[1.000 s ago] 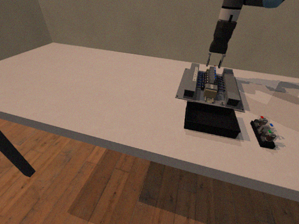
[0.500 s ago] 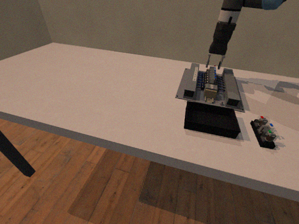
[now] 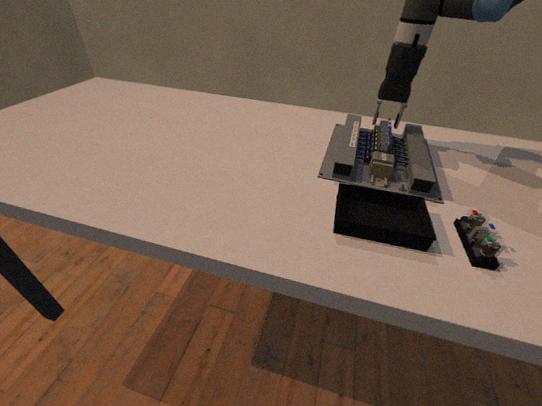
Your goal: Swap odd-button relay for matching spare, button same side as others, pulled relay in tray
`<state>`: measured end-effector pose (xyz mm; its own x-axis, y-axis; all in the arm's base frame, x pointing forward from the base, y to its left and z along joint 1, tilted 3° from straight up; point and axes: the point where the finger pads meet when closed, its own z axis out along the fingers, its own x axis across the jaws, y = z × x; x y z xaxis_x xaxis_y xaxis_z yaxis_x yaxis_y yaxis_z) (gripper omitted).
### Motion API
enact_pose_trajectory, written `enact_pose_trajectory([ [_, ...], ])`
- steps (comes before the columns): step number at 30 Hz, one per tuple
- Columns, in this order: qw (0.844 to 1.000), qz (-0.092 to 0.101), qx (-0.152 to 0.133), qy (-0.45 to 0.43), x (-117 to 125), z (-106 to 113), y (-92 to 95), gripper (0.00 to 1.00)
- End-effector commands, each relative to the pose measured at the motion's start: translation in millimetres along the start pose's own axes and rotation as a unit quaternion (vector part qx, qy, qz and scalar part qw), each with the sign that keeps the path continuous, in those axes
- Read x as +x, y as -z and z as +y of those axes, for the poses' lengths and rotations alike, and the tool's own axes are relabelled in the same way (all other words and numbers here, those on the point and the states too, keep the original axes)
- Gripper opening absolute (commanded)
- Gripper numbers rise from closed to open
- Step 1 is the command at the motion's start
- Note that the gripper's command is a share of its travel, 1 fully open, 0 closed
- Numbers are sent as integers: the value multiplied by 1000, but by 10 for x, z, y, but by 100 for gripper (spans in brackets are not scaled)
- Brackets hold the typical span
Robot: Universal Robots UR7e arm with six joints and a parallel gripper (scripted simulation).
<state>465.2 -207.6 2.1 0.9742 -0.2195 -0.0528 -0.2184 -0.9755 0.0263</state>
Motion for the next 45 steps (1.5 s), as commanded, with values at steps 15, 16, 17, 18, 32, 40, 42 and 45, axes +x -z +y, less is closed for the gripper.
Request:
enact_pose_trajectory([
  [15, 1000, 1, 0, 0, 4, 2, -112, 100],
  [16, 1000, 1, 0, 0, 3, 2, -110, 0],
  [17, 1000, 1, 0, 0, 3, 2, -110, 0],
  [18, 1000, 1, 0, 0, 3, 2, -110, 0],
  [32, 1000, 1, 0, 0, 3, 2, -110, 0],
  [40, 1000, 1, 0, 0, 4, 2, -110, 0],
  [42, 1000, 1, 0, 0, 4, 2, -110, 0],
  [45, 1000, 1, 0, 0, 4, 2, -110, 0],
])
